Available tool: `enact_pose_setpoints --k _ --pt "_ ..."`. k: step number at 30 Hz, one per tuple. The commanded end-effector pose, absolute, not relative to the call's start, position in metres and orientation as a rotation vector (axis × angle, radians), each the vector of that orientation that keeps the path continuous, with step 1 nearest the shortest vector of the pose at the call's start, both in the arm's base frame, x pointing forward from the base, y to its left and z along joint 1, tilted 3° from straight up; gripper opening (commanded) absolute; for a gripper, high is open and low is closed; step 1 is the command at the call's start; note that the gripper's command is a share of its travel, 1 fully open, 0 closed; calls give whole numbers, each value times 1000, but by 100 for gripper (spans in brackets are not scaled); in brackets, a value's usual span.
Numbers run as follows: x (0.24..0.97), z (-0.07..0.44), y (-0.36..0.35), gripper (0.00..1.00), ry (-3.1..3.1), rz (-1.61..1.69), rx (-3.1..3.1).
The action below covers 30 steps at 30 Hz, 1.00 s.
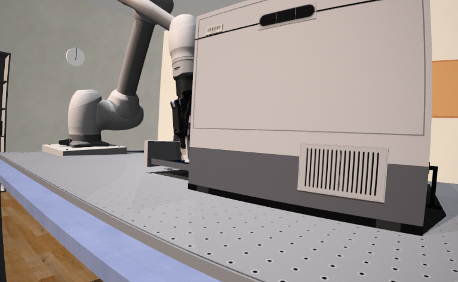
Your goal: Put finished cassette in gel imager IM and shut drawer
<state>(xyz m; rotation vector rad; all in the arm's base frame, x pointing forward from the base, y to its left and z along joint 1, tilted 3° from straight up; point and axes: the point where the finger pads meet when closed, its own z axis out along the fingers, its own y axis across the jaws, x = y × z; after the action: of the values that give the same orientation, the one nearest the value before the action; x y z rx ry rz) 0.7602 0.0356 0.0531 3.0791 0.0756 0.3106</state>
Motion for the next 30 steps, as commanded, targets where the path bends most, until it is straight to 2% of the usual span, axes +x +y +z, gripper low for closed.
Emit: enact_pose_setpoints --k 1,30 --pt "760 53 36 46 76 311 3079" --pt "766 53 36 46 76 311 3079"
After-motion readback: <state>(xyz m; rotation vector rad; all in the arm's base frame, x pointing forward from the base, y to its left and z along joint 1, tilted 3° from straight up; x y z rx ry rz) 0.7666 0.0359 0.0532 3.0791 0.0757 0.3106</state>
